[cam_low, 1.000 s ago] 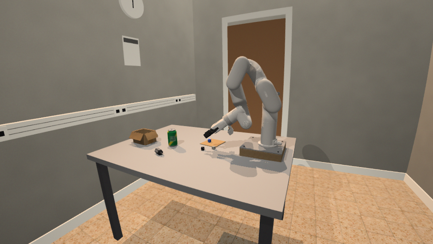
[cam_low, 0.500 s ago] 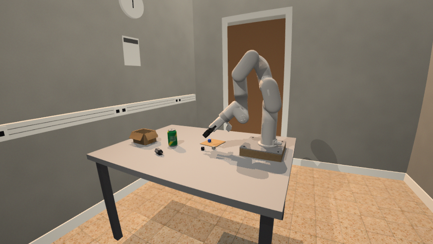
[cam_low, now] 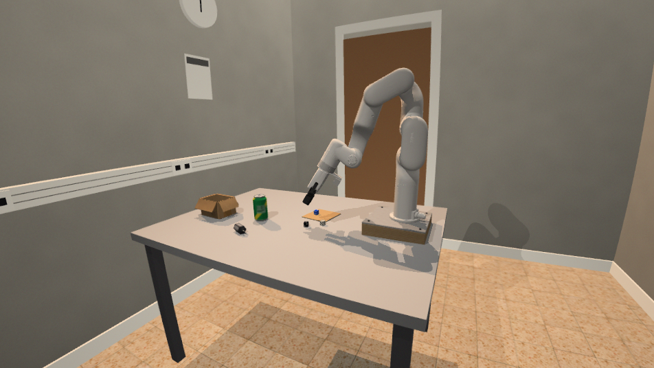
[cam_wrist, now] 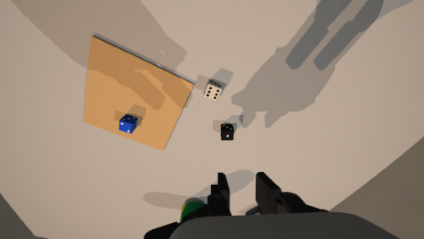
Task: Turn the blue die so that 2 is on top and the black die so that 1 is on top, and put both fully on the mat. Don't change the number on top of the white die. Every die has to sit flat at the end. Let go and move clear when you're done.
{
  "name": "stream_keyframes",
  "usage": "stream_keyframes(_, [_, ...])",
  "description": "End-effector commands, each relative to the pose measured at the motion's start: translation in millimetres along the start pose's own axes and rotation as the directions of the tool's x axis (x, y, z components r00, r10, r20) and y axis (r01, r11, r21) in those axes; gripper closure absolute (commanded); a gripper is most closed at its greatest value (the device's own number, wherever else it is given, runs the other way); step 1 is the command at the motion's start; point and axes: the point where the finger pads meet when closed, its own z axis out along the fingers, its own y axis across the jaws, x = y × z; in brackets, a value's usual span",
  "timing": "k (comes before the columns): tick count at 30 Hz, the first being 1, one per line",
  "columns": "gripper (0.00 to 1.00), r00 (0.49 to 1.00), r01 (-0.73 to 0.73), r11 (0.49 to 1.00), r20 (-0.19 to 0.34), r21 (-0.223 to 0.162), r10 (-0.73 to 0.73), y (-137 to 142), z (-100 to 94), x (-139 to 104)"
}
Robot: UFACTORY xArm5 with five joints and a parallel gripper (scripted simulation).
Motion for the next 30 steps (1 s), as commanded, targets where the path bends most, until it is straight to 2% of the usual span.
stream_keyframes(1, [0.64,0.987,-0.001,1.000,-0.162,0.000,0.001,0.0,4.1,-9.0])
stream_keyframes(5, [0.64,0.970,-0.002,1.000,-0.241,0.000,0.002,0.0,4.1,-14.1])
stream_keyframes(6, [0.64,0.962,-0.002,1.000,-0.275,0.000,0.002,0.0,4.1,-16.3])
stream_keyframes(7, [0.64,0.960,-0.002,1.000,-0.279,0.000,0.002,0.0,4.1,-16.5])
stream_keyframes(8, [0.64,0.949,-0.003,1.000,-0.315,0.001,0.003,0.0,4.7,-19.0])
stream_keyframes(10, [0.64,0.938,-0.003,1.000,-0.348,0.001,0.003,0.0,4.7,-21.2])
stream_keyframes(13, [0.64,0.904,-0.004,1.000,-0.428,0.001,0.004,0.0,4.8,-26.7])
stream_keyframes(16, [0.64,0.904,-0.004,1.000,-0.428,0.001,0.004,0.0,4.8,-26.7])
stream_keyframes(21, [0.64,0.866,-0.004,1.000,-0.500,0.002,0.005,0.0,4.8,-31.7])
stream_keyframes(26, [0.64,0.859,-0.004,1.000,-0.512,0.002,0.005,0.0,4.6,-32.5])
stream_keyframes(27, [0.00,0.859,-0.004,1.000,-0.512,0.002,0.005,0.0,4.6,-32.5])
stream_keyframes(30, [0.00,0.859,-0.004,1.000,-0.512,0.002,0.005,0.0,4.6,-32.5])
